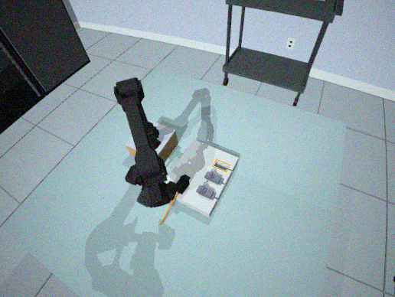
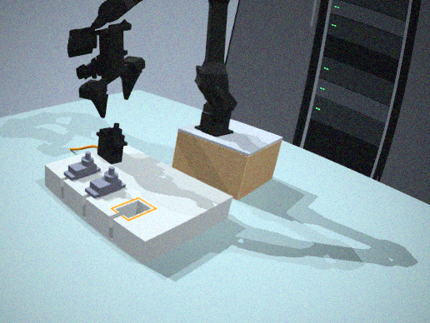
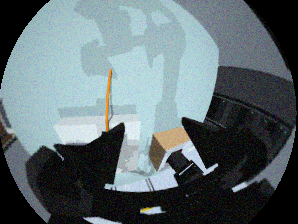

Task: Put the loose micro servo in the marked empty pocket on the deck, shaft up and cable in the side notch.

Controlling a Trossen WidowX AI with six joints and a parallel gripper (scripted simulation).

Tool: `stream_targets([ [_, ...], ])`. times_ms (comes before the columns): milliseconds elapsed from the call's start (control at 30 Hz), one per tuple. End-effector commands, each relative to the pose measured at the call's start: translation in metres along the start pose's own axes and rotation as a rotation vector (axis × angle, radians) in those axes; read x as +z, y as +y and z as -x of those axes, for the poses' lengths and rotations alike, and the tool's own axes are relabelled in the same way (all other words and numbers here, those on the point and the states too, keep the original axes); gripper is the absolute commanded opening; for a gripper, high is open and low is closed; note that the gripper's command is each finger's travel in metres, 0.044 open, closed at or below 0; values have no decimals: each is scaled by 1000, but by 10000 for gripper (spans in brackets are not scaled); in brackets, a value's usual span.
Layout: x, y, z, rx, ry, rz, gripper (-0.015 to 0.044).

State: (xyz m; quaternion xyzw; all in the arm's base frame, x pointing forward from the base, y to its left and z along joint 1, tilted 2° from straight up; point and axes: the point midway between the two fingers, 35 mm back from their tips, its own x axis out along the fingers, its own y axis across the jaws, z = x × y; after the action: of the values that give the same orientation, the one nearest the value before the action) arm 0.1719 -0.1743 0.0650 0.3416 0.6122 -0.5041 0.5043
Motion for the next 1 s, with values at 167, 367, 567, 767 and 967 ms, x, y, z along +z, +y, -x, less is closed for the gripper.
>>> stream_targets([
  [167, -37, 51, 28, 211, -21, -180, 440],
  [367, -62, 74, 44, 320, 7, -264, 440],
  [567, -62, 75, 43, 320, 7, -264, 440],
  [767, -61, 82, 21, 320, 7, -264, 440],
  [967, -62, 82, 18, 320, 7, -264, 440],
])
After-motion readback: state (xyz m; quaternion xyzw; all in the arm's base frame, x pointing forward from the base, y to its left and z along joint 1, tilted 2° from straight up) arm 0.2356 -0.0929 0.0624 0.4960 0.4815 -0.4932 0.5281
